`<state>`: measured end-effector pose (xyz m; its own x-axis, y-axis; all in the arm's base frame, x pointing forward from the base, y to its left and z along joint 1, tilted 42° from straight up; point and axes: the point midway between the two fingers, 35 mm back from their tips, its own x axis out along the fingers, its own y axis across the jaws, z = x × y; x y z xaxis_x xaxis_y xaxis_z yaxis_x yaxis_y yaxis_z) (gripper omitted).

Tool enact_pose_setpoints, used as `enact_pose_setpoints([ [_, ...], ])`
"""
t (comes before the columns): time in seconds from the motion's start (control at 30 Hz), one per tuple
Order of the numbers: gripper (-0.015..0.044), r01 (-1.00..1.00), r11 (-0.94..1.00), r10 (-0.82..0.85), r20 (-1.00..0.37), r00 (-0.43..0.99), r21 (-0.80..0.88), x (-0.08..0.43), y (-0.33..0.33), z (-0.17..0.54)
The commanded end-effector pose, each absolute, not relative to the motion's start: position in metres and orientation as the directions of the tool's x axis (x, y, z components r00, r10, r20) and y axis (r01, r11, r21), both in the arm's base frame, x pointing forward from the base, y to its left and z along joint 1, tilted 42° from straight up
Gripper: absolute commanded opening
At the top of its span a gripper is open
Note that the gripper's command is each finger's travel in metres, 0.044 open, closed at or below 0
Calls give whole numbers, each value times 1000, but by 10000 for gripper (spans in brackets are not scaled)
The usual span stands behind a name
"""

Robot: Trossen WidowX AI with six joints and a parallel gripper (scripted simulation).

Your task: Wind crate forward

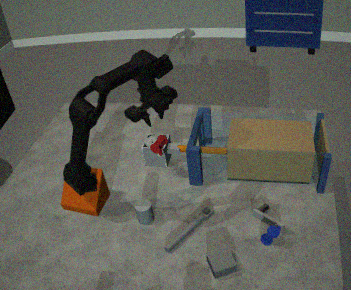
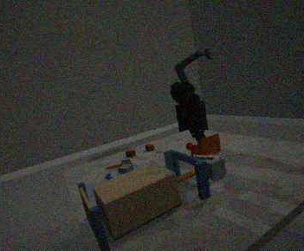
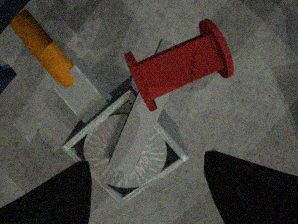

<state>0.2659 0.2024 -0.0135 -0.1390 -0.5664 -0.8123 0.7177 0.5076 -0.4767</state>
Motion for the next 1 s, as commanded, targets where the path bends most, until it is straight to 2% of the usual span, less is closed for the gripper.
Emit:
enact_pose_setpoints([
  [0.0,341,287,818,-489,-865,-112,-499,268,193,-11],
  [0.13,440,-50,898,-440,-894,-87,-437,270,187,-9],
  [0.2,440,-220,893,-415,-907,-73,-392,271,183,-8],
  [0.47,440,-579,768,-356,-934,-31,-273,271,174,-6],
  [0.8,440,-897,420,-292,-956,12,-140,272,165,-4],
  [0.97,440,-905,404,-290,-957,14,-135,272,165,-4],
])
